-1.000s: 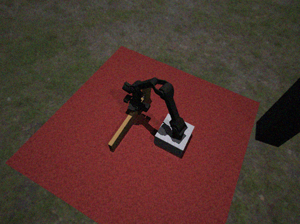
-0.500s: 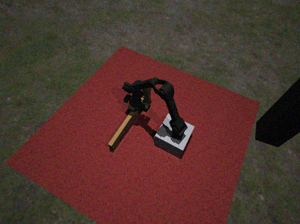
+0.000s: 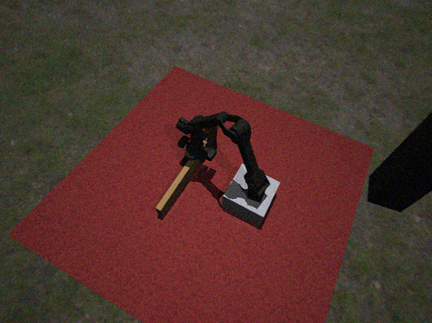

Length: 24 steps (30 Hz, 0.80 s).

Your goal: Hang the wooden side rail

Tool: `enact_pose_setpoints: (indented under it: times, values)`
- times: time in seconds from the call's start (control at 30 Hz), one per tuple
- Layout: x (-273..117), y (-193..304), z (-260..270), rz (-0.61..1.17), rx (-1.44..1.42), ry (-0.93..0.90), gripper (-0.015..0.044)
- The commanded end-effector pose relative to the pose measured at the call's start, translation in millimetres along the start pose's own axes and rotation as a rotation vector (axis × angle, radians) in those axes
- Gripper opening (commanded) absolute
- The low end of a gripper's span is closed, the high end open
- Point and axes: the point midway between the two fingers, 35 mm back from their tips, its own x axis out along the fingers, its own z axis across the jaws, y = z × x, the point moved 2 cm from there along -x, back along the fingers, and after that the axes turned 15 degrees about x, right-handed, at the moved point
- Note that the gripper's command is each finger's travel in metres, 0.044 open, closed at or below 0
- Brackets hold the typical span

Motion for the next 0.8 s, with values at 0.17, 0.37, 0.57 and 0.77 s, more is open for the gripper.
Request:
enact_pose_setpoints:
  times: [0.17,0.37,0.57,0.77]
  values:
    - [-8.2,-0.6,-3.8,-0.005,0.000,0.020,0.0000]
    - [-8.2,-0.3,-4.3,-0.005,0.000,0.020,0.0000]
    - [-7.6,0.2,-5.1,-0.005,0.000,0.020,0.0000]
    - [-6.9,0.7,-6.0,-0.005,0.000,0.020,0.0000]
